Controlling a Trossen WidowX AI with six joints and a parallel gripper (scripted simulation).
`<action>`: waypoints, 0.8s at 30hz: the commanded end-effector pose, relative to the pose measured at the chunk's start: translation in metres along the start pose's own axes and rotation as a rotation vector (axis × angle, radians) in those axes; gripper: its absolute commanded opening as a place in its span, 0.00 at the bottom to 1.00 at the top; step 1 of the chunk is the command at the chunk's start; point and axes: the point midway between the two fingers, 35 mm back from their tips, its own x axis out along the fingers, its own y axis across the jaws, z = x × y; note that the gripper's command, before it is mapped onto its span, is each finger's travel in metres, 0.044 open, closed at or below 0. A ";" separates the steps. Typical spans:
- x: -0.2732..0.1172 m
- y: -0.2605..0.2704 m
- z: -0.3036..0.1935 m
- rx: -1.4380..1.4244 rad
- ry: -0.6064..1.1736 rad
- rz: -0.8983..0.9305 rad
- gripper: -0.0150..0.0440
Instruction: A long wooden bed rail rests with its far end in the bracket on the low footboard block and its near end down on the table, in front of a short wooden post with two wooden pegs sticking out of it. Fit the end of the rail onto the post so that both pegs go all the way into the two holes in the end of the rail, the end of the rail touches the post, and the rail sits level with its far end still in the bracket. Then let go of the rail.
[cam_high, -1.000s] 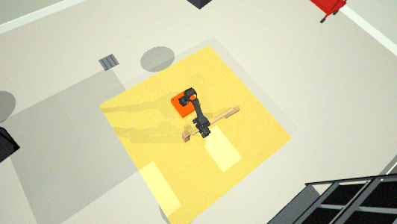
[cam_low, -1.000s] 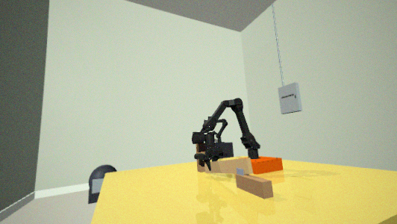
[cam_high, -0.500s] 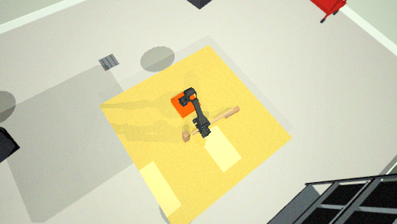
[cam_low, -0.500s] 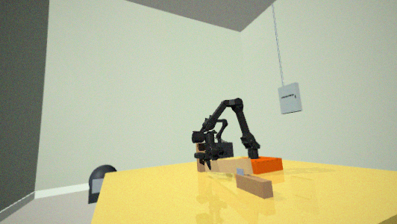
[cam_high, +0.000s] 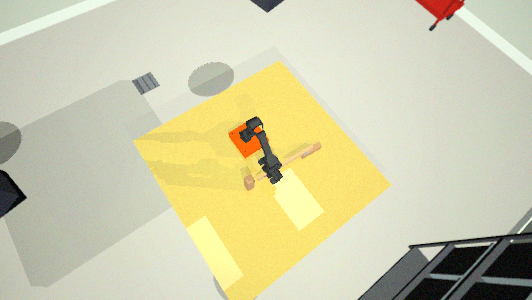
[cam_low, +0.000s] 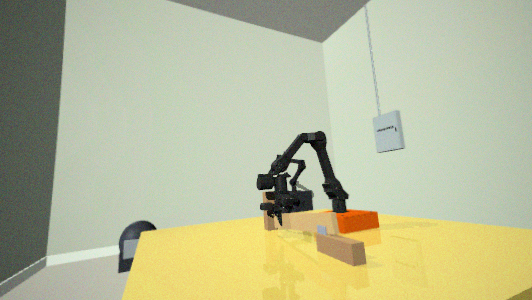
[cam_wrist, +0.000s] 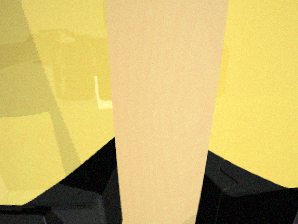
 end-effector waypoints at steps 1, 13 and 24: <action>-0.006 -0.003 0.001 0.000 -0.009 -0.012 0.25; -0.012 -0.003 0.001 0.000 -0.009 -0.012 0.25; -0.017 -0.003 0.001 0.000 -0.009 -0.012 0.25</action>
